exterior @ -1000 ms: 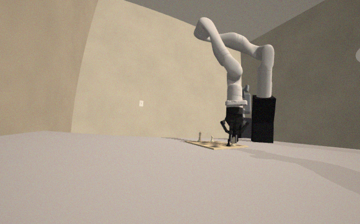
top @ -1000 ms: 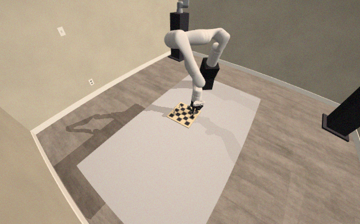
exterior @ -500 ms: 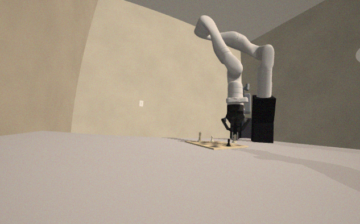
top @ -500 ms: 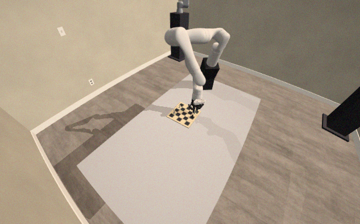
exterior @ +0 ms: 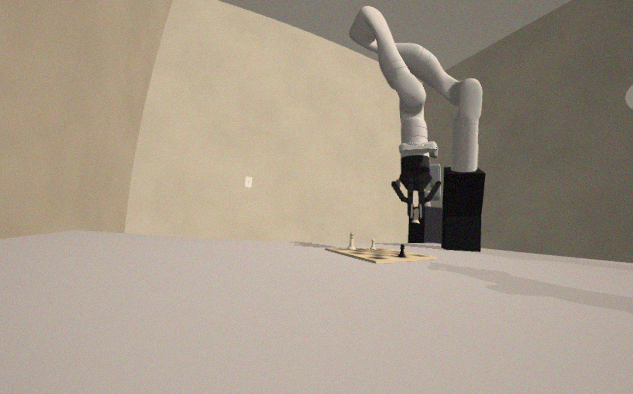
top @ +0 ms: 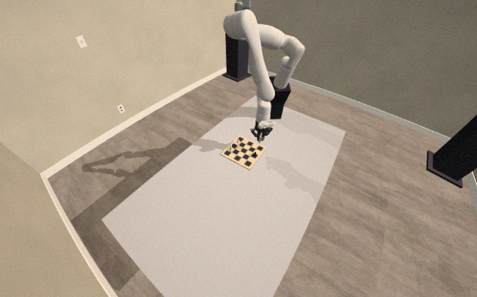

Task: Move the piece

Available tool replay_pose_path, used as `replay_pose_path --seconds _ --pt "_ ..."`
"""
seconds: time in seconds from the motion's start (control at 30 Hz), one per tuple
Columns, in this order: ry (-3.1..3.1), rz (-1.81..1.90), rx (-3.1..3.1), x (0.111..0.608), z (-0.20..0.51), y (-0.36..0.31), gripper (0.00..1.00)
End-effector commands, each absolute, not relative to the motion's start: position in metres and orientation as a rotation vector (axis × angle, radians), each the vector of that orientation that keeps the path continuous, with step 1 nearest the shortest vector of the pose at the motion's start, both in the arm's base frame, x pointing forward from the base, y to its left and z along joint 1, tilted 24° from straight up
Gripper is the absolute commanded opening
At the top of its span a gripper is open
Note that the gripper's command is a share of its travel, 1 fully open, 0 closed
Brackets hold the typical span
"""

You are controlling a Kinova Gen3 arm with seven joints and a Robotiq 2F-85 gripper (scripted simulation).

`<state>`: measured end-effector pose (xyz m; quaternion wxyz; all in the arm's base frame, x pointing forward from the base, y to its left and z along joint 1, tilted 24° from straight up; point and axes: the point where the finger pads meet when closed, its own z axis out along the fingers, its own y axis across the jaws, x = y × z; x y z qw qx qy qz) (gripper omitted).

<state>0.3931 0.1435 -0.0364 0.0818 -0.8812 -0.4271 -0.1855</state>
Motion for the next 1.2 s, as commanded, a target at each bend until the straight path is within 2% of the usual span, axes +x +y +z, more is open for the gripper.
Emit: replay_pose_path --seconds 0.0,1.17 --pt "-1.282 -0.588 -2.648 0.4 -0.022 0.135 0.0" --pt "-1.258 -0.633 -2.637 0.415 -0.014 0.145 0.0"
